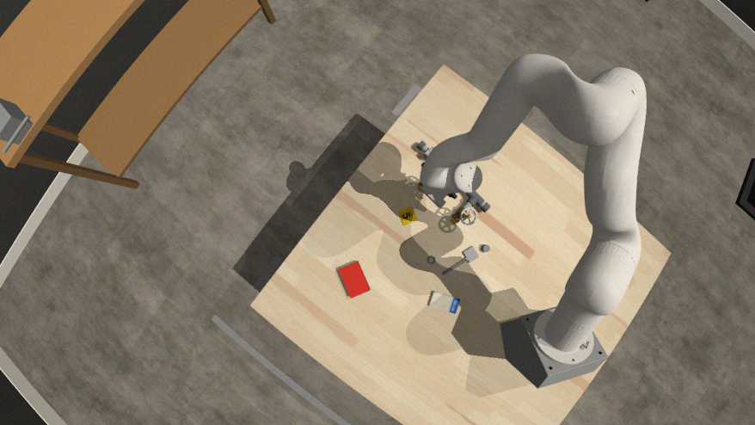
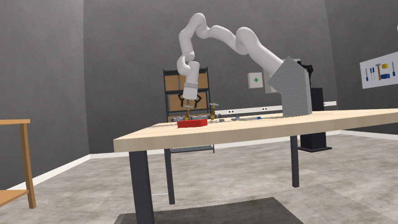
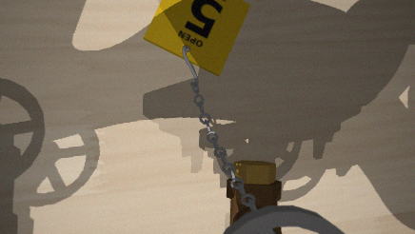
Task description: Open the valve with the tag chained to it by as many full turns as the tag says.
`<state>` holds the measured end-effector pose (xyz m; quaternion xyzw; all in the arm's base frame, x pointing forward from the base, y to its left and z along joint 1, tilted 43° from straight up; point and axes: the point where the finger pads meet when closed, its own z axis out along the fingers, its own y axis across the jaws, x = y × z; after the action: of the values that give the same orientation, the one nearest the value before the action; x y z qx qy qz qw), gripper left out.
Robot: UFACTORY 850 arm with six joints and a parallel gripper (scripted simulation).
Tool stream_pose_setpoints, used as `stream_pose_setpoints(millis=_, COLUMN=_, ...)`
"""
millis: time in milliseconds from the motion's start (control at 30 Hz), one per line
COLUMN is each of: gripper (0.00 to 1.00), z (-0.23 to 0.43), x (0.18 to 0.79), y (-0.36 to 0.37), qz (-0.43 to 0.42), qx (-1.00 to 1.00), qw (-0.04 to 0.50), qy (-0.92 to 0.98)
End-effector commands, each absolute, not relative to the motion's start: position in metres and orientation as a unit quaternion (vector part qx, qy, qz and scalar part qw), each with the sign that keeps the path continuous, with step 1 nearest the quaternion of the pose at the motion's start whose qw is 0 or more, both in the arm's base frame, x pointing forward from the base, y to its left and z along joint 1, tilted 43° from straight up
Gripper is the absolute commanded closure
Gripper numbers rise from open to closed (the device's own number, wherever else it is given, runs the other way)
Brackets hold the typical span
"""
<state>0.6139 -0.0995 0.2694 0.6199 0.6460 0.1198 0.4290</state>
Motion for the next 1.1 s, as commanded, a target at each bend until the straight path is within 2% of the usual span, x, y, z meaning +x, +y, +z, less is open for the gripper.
stream_pose_setpoints(millis=0, gripper=0.0, z=0.27, x=0.6142, y=-0.0993, qz=0.12, qx=0.62, qw=0.429, qy=0.646)
stream_pose_setpoints(millis=367, gripper=0.0, z=0.27, x=0.6142, y=-0.0993, qz=0.13, qx=0.634, qw=0.427, qy=0.632)
stream_pose_setpoints(millis=733, gripper=0.0, z=0.27, x=0.6142, y=-0.0993, qz=0.189, qx=0.718, qw=0.404, qy=0.535)
stream_pose_setpoints(millis=1067, gripper=0.0, z=0.27, x=0.6142, y=-0.0993, qz=0.289, qx=0.838, qw=0.336, qy=0.318)
